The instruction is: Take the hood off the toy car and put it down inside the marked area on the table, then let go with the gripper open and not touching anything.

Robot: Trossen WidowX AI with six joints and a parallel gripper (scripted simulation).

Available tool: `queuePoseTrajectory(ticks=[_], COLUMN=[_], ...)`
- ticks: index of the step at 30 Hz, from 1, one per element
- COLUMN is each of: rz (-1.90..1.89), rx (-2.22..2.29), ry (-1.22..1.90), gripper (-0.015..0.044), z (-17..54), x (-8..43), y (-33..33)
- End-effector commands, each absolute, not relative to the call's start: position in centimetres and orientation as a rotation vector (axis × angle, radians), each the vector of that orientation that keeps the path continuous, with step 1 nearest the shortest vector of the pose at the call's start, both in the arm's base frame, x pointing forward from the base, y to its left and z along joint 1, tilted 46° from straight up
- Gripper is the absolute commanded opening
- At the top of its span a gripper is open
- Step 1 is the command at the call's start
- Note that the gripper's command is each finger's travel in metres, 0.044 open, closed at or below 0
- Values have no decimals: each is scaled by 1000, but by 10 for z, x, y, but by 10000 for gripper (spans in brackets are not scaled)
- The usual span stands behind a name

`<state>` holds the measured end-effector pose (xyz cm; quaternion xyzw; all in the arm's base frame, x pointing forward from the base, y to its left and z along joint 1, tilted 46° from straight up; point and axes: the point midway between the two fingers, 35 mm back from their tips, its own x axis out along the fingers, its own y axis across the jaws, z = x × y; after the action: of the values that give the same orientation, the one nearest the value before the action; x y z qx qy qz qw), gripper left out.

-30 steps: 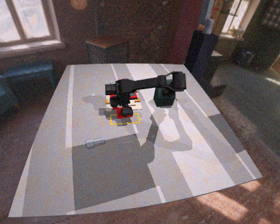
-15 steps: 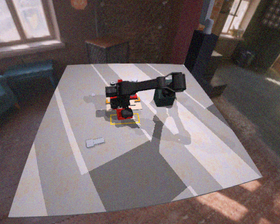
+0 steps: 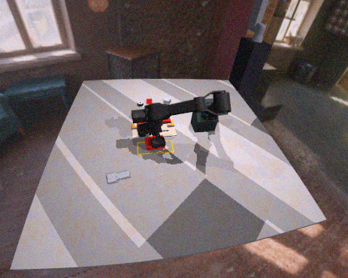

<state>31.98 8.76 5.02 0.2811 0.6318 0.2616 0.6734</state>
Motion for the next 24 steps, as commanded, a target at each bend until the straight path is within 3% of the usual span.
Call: queuePoseTrajectory(ticks=[1, 24], rz=[586, 586], rx=[643, 644], ry=[1424, 1424], gripper=[0, 0], z=[48, 41], x=[319, 319], y=[89, 97])
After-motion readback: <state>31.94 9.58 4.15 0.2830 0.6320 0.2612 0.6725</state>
